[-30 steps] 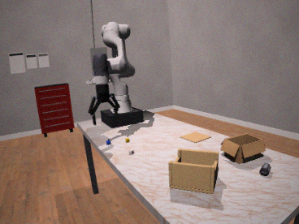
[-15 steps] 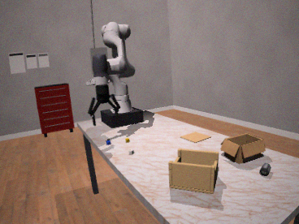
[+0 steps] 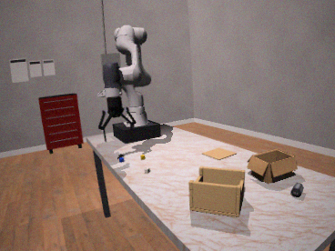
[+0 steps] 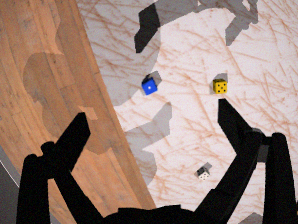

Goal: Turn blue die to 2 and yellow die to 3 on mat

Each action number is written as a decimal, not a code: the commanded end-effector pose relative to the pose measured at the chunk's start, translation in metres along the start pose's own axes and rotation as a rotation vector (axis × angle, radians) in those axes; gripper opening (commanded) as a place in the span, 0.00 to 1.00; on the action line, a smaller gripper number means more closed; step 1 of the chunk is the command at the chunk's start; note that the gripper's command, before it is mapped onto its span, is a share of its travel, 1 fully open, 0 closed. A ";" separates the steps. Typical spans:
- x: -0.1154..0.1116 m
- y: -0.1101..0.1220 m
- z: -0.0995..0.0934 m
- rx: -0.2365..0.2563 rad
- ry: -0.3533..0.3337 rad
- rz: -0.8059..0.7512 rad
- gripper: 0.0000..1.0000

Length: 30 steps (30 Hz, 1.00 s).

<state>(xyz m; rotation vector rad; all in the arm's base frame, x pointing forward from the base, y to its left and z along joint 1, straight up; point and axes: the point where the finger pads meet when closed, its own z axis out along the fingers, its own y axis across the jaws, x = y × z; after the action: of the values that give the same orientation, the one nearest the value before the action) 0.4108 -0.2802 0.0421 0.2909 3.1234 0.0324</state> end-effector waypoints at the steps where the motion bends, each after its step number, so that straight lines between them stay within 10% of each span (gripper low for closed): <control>1: -0.003 -0.001 0.001 0.016 -0.001 0.167 1.00; 30: -0.003 -0.002 0.012 0.015 -0.005 0.638 1.00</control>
<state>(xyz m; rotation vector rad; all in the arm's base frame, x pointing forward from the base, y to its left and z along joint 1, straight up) 0.4111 -0.2811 0.0293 1.0755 2.9524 0.0346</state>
